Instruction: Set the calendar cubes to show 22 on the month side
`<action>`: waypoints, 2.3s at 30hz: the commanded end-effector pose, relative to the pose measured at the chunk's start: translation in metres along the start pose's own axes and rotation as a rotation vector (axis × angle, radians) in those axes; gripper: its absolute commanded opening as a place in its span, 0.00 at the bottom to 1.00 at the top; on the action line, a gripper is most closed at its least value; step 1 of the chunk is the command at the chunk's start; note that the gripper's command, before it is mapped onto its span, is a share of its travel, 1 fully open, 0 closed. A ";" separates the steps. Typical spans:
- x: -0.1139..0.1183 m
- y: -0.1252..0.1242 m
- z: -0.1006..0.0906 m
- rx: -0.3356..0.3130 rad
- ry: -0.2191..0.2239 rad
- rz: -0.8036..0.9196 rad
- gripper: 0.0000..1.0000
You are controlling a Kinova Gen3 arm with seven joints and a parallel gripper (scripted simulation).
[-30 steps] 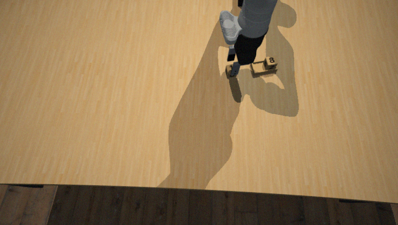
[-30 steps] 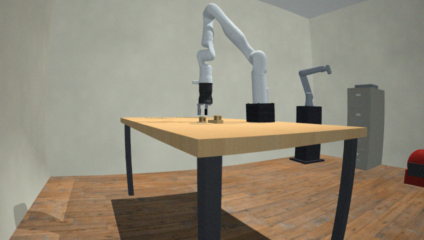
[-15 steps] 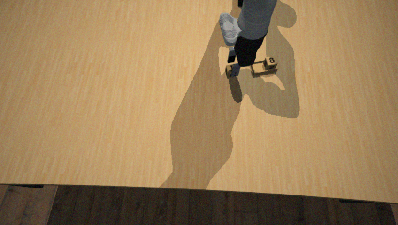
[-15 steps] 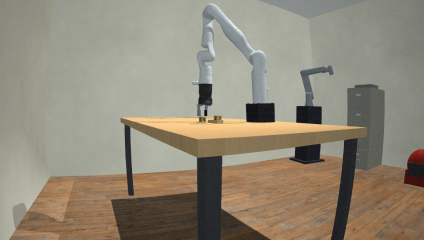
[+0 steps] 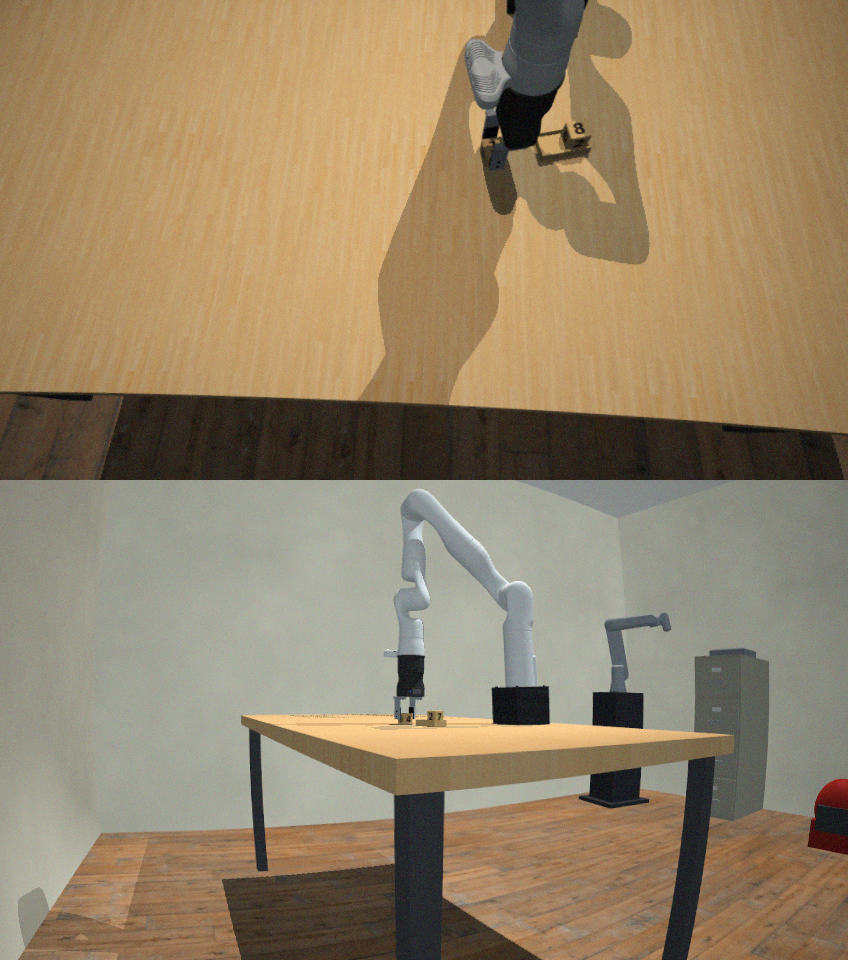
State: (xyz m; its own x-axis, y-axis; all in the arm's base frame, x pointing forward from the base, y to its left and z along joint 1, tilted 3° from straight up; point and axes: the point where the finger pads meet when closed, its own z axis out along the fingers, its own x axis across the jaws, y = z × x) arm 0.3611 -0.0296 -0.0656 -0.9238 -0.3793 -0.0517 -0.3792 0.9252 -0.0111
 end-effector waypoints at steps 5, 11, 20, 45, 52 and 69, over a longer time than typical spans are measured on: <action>0.000 0.002 0.005 0.000 0.003 0.001 0.90; 0.000 0.001 0.004 0.001 0.003 0.001 0.90; 0.000 0.001 0.004 0.001 0.003 0.001 0.90; 0.000 0.001 0.004 0.001 0.003 0.001 0.60; 0.000 0.001 0.004 0.001 0.003 0.001 0.60; 0.000 0.001 0.004 0.001 0.003 0.001 0.60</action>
State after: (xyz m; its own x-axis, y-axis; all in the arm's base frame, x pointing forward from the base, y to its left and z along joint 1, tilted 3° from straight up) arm 0.3583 -0.0286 -0.0693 -0.9215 -0.3861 -0.0423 -0.3859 0.9225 -0.0116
